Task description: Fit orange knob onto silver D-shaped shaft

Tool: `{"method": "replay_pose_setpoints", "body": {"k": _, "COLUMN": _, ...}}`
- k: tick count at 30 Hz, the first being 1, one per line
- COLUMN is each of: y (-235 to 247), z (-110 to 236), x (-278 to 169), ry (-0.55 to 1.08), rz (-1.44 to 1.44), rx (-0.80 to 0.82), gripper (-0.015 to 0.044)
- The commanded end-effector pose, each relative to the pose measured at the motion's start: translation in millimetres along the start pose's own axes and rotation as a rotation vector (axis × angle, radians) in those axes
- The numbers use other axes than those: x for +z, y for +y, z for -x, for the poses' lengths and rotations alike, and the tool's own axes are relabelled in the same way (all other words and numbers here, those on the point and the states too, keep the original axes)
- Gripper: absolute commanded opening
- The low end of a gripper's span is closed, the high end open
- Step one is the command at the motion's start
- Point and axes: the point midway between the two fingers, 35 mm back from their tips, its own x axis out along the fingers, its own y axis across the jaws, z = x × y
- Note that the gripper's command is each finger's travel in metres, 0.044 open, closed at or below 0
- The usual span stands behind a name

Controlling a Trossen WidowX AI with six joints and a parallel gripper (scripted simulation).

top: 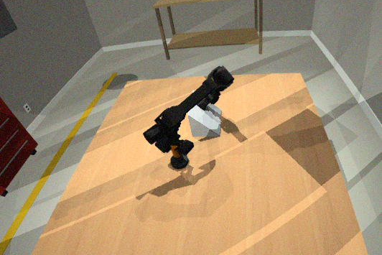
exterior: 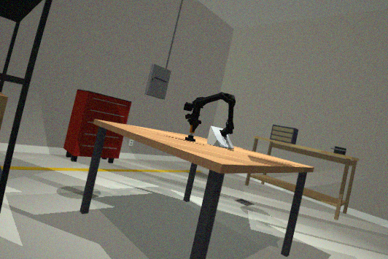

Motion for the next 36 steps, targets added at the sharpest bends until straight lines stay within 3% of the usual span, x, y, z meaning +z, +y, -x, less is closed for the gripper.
{"method": "replay_pose_setpoints", "body": {"k": 1, "y": -0.8, "z": 1.1, "x": 1.5, "ry": -0.005, "rz": 0.004, "rx": 0.000, "gripper": 0.0000}}
{"method": "replay_pose_setpoints", "body": {"k": 36, "y": 0.5, "z": 1.7, "x": 1.0, "ry": -0.005, "rz": 0.059, "rx": 0.000, "gripper": 0.0000}}
